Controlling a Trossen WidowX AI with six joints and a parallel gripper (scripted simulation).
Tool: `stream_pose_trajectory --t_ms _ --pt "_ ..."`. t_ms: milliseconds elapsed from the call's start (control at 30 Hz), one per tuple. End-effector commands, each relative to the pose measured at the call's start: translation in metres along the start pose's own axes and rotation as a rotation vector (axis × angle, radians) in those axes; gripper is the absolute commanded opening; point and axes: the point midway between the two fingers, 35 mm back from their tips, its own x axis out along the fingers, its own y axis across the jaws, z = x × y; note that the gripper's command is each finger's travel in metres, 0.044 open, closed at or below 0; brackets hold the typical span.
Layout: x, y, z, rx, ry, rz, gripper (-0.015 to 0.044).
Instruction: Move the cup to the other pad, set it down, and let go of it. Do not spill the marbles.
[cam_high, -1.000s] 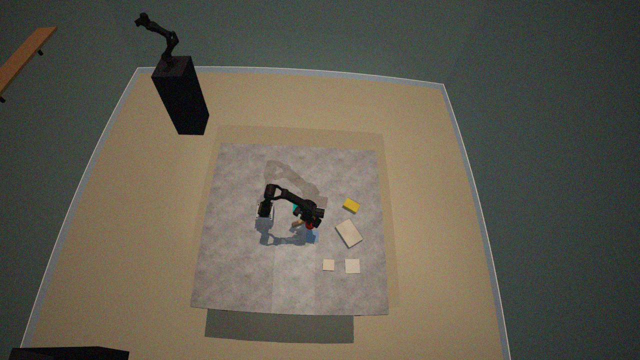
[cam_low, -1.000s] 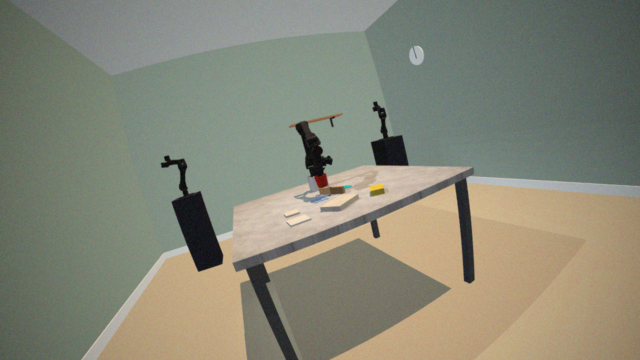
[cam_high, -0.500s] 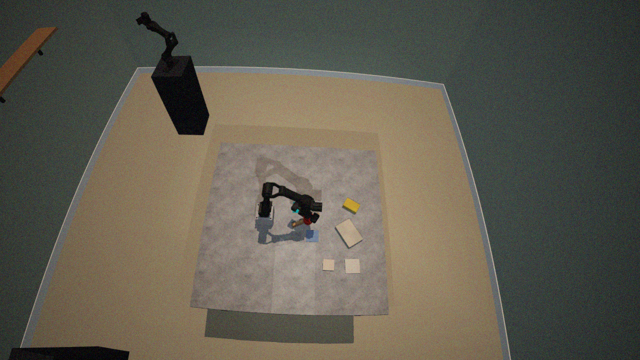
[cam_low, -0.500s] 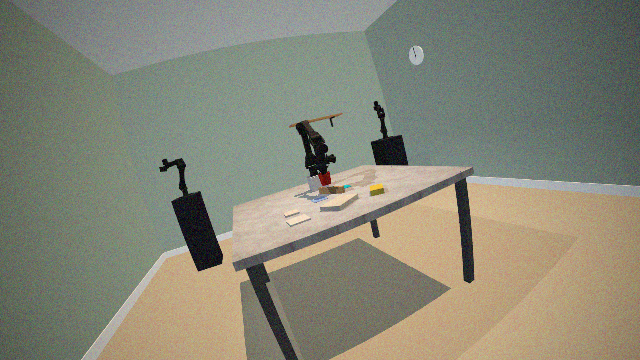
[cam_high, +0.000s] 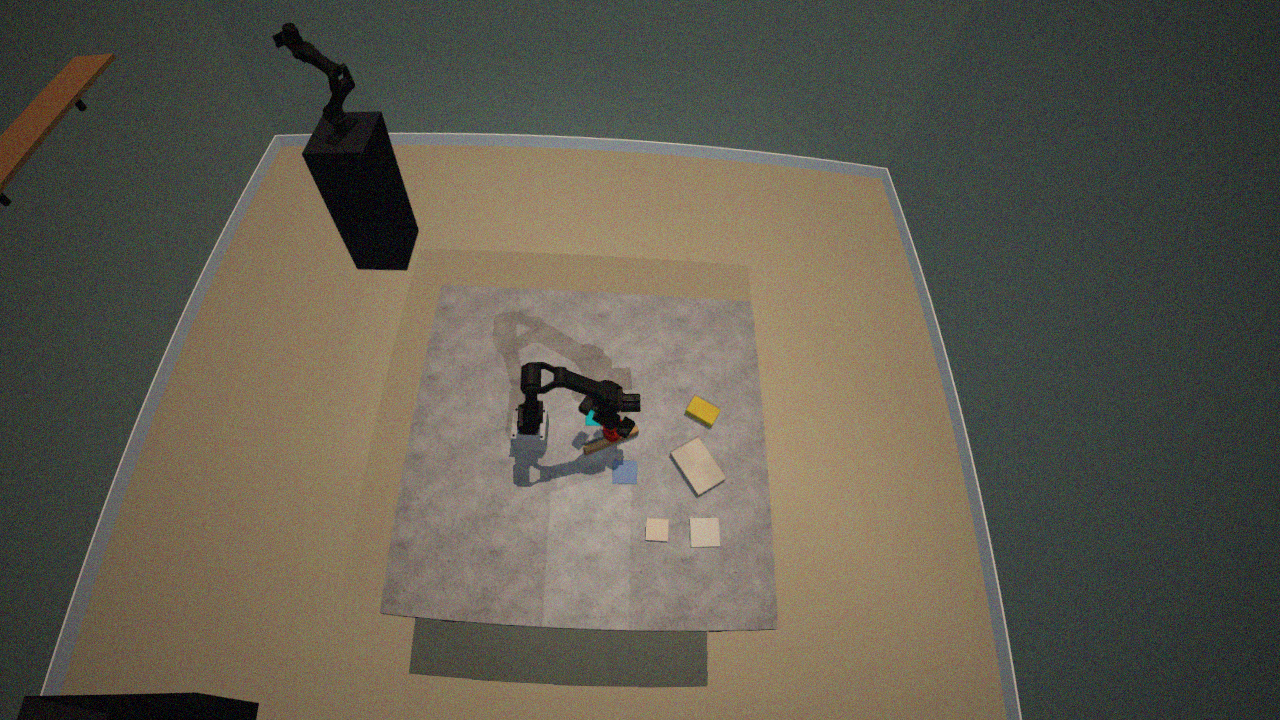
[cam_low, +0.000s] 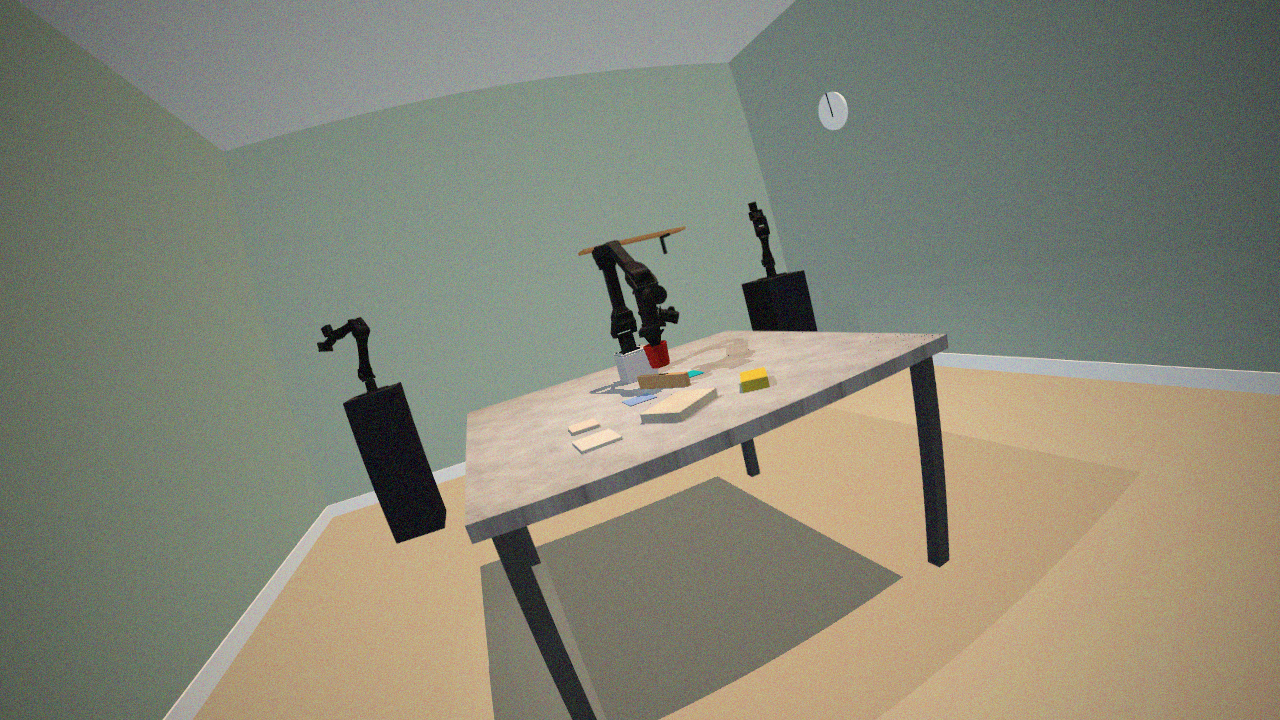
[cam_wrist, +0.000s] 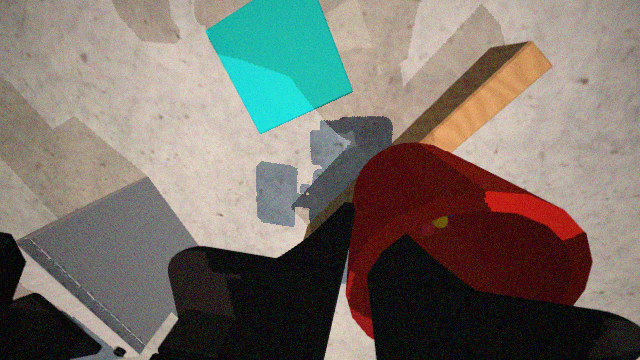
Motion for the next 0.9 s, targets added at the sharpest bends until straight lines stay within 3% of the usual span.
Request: stream_pose_trajectory --t_ms 0,867 --pt "0.000 0.007 0.004 0.001 0.003 -0.003 0.0000" --pt "-0.001 0.048 0.032 0.001 0.000 0.001 0.0000"
